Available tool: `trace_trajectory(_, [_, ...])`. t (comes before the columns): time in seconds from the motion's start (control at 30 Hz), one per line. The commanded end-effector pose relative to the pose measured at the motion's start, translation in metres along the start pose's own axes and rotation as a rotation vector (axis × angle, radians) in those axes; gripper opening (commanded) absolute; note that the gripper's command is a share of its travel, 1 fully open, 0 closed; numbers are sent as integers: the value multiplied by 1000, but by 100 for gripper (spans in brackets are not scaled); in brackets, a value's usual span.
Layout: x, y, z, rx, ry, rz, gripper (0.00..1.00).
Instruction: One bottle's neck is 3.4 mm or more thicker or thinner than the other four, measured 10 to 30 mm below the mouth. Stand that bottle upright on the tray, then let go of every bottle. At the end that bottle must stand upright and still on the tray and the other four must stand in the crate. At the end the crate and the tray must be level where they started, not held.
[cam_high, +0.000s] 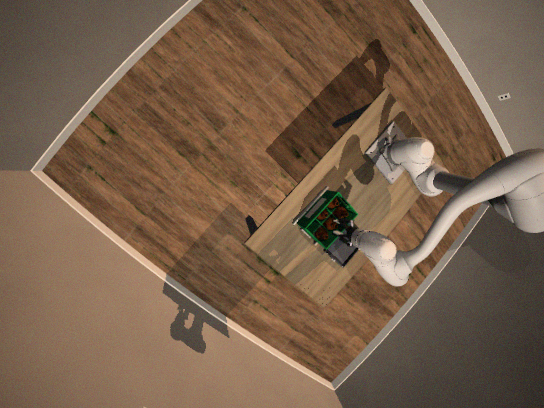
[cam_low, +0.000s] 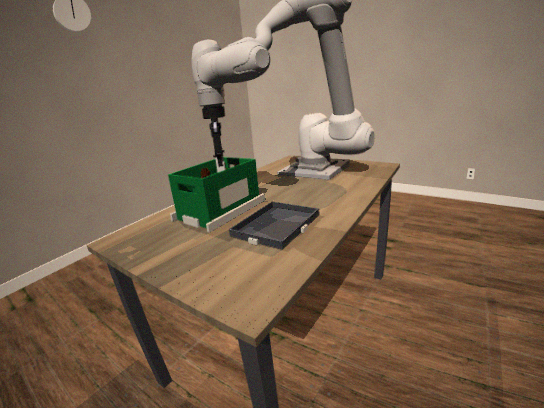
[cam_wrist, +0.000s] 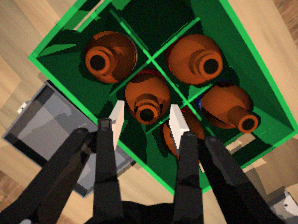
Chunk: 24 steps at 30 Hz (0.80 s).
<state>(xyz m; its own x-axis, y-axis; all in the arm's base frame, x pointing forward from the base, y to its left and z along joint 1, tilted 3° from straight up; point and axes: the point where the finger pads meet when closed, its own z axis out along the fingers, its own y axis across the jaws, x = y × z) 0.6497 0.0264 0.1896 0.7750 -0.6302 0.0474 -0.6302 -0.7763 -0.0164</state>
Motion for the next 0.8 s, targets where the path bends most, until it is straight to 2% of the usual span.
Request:
trace_trajectory(0.0, [0, 0, -8, 0, 0, 0, 38])
trace_trajectory(0.1, [0, 0, -11, 0, 0, 0, 38])
trace_trajectory(0.57, [0, 0, -57, 0, 0, 0, 38])
trace_trajectory(0.77, [0, 0, -66, 0, 0, 0, 38])
